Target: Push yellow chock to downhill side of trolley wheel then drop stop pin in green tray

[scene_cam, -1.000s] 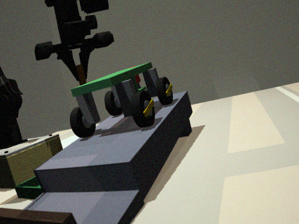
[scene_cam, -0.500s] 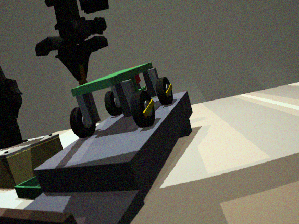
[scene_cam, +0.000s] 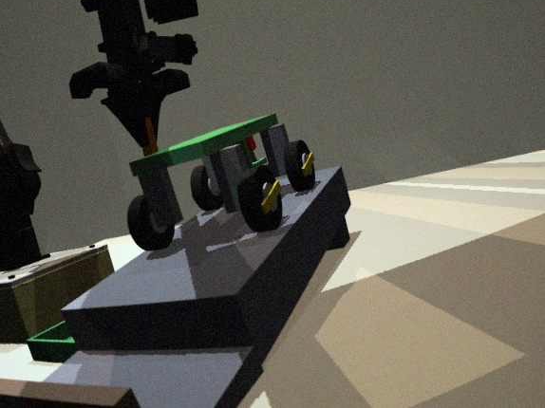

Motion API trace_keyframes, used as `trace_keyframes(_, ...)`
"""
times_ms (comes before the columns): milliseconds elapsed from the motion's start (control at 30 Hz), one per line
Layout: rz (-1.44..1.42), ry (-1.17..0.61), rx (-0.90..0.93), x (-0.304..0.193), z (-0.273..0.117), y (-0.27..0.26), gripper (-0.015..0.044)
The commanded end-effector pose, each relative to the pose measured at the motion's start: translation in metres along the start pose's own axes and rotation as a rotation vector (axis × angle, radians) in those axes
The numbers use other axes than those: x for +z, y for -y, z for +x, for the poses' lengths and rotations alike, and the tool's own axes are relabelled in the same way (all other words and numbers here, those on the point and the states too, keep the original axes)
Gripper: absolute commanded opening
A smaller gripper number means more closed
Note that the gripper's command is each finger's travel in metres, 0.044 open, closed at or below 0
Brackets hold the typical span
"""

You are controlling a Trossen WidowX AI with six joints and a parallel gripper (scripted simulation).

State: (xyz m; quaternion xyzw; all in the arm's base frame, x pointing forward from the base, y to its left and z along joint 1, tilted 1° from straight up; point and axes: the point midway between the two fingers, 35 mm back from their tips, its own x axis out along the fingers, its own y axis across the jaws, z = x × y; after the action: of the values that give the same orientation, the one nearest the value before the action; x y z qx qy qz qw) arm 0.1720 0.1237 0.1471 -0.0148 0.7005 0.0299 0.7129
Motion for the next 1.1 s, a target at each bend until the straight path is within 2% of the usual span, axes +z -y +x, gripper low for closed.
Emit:
trace_keyframes(0, -0.01, 0.001, -0.002, 0.003, 0.0, 0.011, 0.0)
trace_keyframes(1067, -0.016, 0.003, -0.012, 0.029, 0.009, 0.113, 0.0)
